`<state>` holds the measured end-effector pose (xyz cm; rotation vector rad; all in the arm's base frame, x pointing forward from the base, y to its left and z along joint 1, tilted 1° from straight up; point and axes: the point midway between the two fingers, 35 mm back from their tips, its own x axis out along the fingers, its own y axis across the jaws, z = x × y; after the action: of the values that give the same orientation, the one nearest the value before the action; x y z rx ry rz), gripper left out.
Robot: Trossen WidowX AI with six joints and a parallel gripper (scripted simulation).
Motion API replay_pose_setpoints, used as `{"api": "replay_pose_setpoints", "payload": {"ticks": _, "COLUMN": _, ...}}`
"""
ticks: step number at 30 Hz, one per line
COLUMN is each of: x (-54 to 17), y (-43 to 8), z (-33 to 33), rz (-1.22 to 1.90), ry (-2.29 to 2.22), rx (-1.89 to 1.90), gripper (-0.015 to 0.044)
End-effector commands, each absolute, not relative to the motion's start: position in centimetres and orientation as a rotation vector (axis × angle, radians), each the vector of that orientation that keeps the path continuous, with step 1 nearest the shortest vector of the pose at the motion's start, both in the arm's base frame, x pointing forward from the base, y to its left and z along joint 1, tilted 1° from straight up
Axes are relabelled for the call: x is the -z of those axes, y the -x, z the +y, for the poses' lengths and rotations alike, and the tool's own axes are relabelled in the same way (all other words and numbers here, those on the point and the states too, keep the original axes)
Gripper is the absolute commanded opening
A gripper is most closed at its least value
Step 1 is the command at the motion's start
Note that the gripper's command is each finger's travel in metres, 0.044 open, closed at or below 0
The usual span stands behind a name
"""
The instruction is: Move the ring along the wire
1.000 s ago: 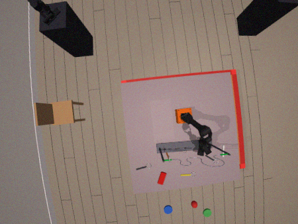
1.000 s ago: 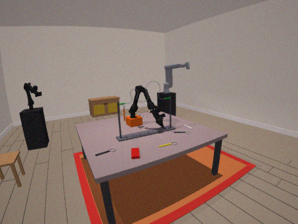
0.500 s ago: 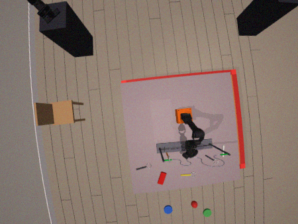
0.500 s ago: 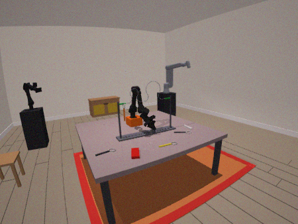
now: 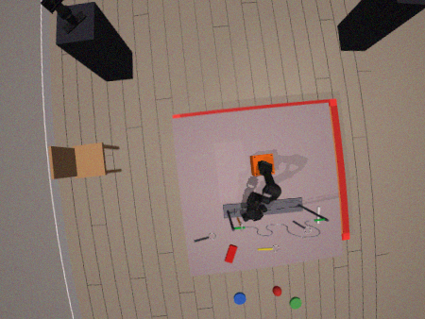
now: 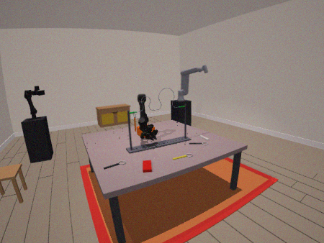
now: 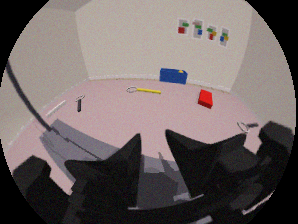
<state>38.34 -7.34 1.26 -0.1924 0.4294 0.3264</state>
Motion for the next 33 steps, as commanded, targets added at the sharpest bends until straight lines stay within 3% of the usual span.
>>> {"api": "replay_pose_setpoints", "payload": {"ticks": 1, "x": -1.9, "y": -37.1, "z": -9.8, "rz": 0.381, "ry": 0.137, "rx": -0.282, "gripper": 0.016}}
{"api": "replay_pose_setpoints", "payload": {"ticks": 25, "x": -6.2, "y": -23.2, "z": -21.8, "rz": 0.09, "ry": 0.033, "rx": -0.02, "gripper": 0.016}}
{"api": "replay_pose_setpoints", "payload": {"ticks": 33, "x": -7.9, "y": -24.7, "z": -22.1, "rz": 0.088, "ry": 0.035, "rx": -0.015, "gripper": 0.016}}
